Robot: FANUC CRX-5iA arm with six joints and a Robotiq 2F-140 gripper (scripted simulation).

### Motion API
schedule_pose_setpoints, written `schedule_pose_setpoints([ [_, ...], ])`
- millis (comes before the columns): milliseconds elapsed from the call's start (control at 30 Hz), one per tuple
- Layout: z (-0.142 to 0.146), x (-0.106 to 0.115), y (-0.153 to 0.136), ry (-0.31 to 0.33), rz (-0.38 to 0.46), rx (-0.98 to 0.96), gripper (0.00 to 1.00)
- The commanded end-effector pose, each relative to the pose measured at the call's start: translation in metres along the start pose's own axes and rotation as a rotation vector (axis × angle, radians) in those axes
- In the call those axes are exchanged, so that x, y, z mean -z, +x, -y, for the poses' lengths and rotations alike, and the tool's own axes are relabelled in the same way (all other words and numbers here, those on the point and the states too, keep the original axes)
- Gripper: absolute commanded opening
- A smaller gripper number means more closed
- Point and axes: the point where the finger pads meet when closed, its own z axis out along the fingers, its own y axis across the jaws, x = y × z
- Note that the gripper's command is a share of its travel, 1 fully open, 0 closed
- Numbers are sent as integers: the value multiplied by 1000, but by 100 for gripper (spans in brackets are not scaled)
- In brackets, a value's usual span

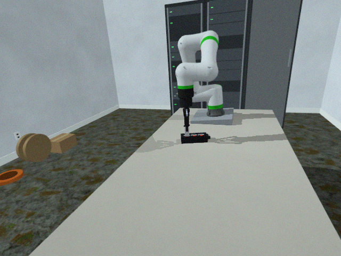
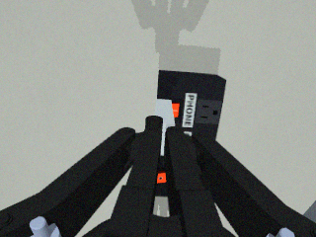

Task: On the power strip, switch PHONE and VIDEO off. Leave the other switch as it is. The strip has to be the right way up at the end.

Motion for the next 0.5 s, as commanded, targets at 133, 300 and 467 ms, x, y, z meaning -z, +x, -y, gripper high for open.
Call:
schedule_pose_setpoints([
  [133, 0, -2, 0, 0, 0, 0, 0],
  [300, 0, -4, 0, 0, 0, 0, 0],
  [467, 0, -5, 0, 0, 0, 0, 0],
])
